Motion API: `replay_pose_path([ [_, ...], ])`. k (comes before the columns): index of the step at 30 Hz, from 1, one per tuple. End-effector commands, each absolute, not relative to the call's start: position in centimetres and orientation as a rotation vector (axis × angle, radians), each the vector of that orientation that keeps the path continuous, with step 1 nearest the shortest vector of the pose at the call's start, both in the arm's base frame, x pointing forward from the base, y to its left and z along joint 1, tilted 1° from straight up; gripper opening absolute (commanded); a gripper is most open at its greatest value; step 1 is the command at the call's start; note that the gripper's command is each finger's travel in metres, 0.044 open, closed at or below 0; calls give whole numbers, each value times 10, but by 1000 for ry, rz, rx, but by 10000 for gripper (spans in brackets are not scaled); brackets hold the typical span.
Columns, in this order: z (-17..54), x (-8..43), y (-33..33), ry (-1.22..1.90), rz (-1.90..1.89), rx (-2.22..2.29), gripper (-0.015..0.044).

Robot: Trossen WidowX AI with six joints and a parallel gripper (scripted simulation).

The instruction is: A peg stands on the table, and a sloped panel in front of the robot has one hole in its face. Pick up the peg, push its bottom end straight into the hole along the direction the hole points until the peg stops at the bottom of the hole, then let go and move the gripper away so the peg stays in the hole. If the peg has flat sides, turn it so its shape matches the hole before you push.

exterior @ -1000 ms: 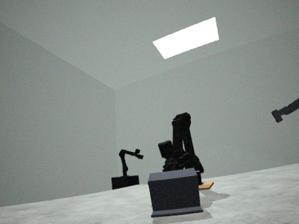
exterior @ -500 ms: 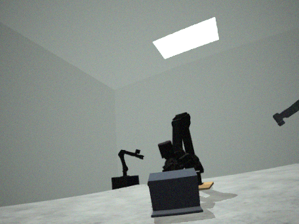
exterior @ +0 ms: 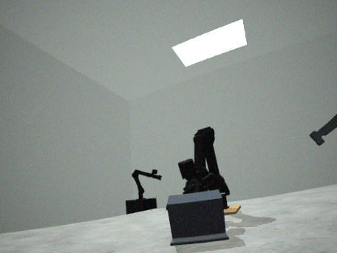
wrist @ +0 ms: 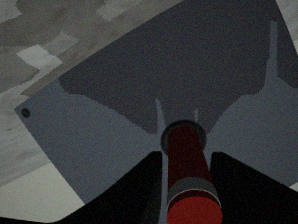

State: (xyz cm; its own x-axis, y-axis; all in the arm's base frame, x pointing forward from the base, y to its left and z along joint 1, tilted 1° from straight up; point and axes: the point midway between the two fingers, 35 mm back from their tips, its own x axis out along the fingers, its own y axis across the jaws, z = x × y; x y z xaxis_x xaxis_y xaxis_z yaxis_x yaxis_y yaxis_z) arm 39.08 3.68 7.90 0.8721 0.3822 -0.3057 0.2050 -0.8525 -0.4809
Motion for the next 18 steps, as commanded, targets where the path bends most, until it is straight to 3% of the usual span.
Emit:
replay_pose_path([
  [1,79,391,37,-432,550,-2601,184],
  [11,80,389,36,-431,550,-2601,440],
  [18,84,383,32,-430,552,-2601,440],
])
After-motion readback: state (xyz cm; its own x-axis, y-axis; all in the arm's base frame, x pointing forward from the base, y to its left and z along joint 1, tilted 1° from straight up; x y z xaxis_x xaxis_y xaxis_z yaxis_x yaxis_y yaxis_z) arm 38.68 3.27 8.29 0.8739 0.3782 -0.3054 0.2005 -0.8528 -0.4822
